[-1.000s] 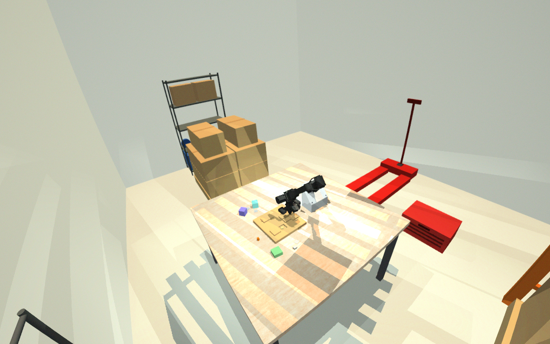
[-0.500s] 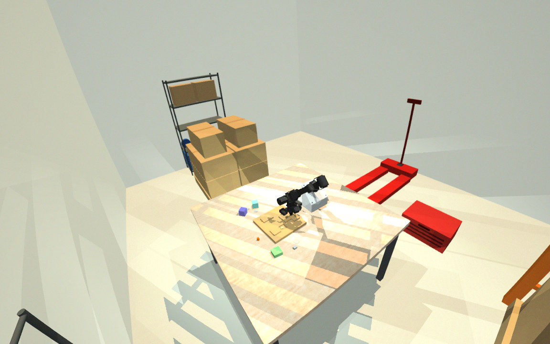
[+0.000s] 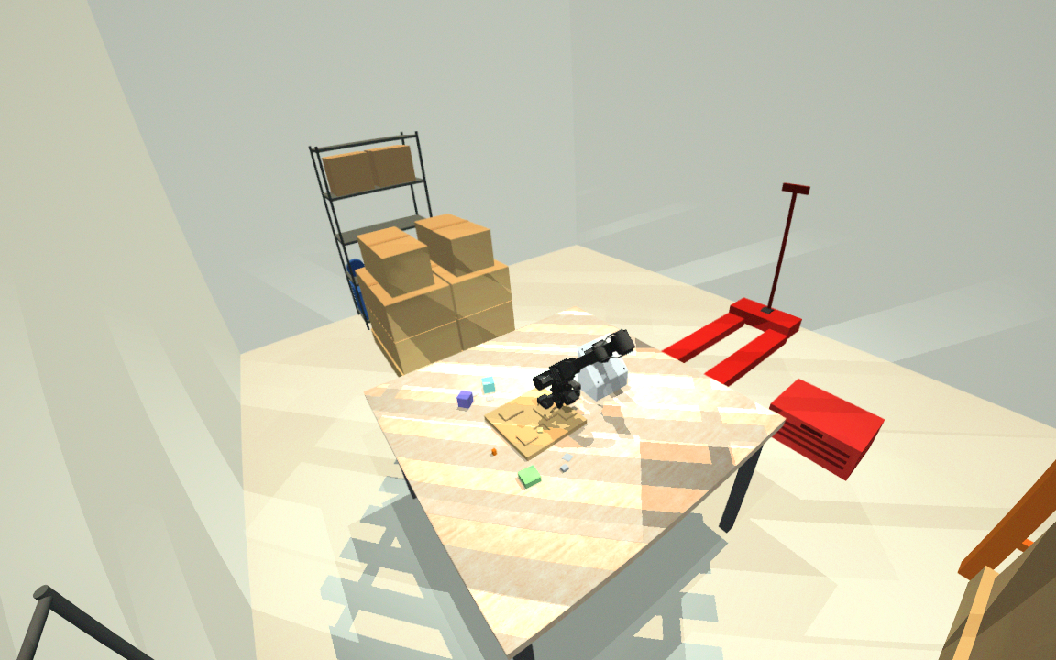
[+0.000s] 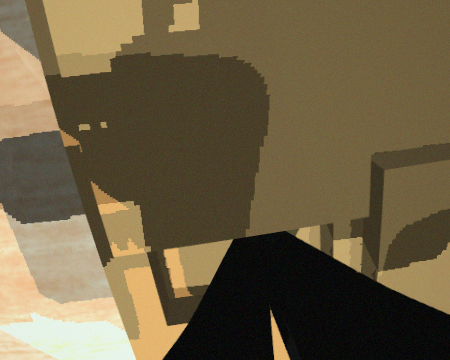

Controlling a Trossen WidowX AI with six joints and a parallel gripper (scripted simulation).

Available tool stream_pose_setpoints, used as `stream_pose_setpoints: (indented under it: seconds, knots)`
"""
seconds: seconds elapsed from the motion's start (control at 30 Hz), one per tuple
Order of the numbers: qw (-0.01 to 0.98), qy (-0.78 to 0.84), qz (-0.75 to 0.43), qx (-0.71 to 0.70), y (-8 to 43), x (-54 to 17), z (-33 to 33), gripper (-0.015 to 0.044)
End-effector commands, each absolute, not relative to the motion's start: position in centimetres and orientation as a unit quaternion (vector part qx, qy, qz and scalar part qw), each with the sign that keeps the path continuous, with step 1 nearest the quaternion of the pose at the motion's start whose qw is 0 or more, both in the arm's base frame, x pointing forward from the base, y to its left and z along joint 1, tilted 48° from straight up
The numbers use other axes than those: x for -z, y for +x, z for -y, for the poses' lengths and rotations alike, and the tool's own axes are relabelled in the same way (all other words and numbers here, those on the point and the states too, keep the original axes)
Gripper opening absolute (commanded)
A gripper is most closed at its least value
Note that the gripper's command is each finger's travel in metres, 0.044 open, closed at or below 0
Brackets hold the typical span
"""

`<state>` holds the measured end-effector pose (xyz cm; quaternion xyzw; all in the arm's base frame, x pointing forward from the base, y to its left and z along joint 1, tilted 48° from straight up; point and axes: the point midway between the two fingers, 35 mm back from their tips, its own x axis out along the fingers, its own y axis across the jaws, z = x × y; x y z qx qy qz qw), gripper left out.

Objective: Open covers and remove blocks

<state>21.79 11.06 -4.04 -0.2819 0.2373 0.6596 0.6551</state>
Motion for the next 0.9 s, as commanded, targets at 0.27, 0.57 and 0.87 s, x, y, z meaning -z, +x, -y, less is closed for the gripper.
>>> stream_pose_setpoints:
  seconds: [0.27, 0.57, 0.87]
  knots:
    - [0.657, -0.280, -0.234, -0.659, 21.7, 3.0, -12.0, 0.0000]
    - [0.658, -0.279, -0.233, -0.660, 21.5, 2.4, -12.6, 0.0000]
    - [0.658, -0.278, -0.232, -0.660, 21.4, 1.8, -13.2, 0.0000]
